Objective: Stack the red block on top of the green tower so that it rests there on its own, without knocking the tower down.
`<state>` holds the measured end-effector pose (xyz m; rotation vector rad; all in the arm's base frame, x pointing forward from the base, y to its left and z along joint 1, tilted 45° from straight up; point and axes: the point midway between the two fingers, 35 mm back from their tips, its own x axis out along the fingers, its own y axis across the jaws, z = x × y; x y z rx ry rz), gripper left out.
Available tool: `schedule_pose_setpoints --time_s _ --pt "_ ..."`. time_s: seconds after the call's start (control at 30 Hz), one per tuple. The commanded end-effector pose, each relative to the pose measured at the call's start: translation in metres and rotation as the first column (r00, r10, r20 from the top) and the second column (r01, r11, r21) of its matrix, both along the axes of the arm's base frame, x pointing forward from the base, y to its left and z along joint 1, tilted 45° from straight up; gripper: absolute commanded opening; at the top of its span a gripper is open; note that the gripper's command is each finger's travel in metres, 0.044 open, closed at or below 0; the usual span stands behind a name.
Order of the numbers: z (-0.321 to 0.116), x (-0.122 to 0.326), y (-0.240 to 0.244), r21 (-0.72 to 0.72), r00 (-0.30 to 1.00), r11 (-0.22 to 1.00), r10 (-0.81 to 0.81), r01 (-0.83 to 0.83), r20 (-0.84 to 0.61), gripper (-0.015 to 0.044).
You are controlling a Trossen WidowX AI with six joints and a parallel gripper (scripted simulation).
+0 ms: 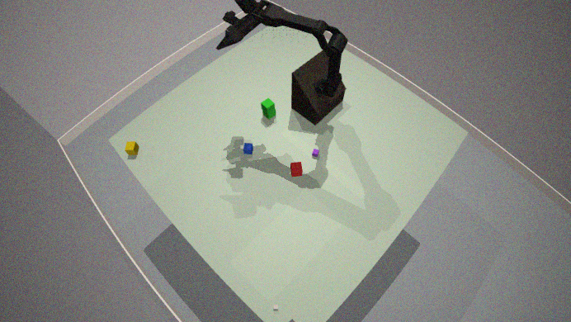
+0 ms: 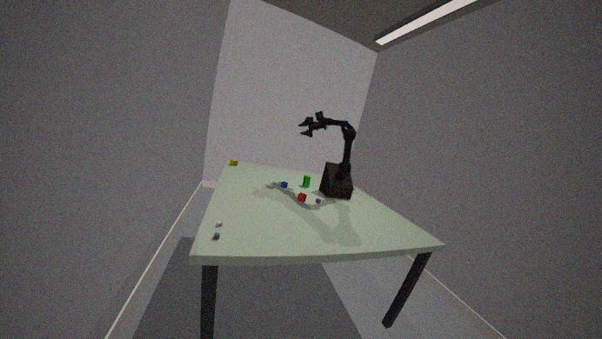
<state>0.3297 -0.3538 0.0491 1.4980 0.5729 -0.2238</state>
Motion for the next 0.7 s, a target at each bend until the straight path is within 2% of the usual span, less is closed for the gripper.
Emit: schedule_pose_setpoints --time_s 0.0,0.37,0.67 --pt "0.007 0.023 0.039 0.03 0.997 0.997 0.076 -0.075 -0.034 0.044" --pt "0.025 0.068 0.159 0.11 0.944 0.95 0.306 -0.294 -0.126 0.044" --pt "0.037 0.079 0.261 0.177 0.852 0.875 0.48 -0.45 -0.207 0.044"
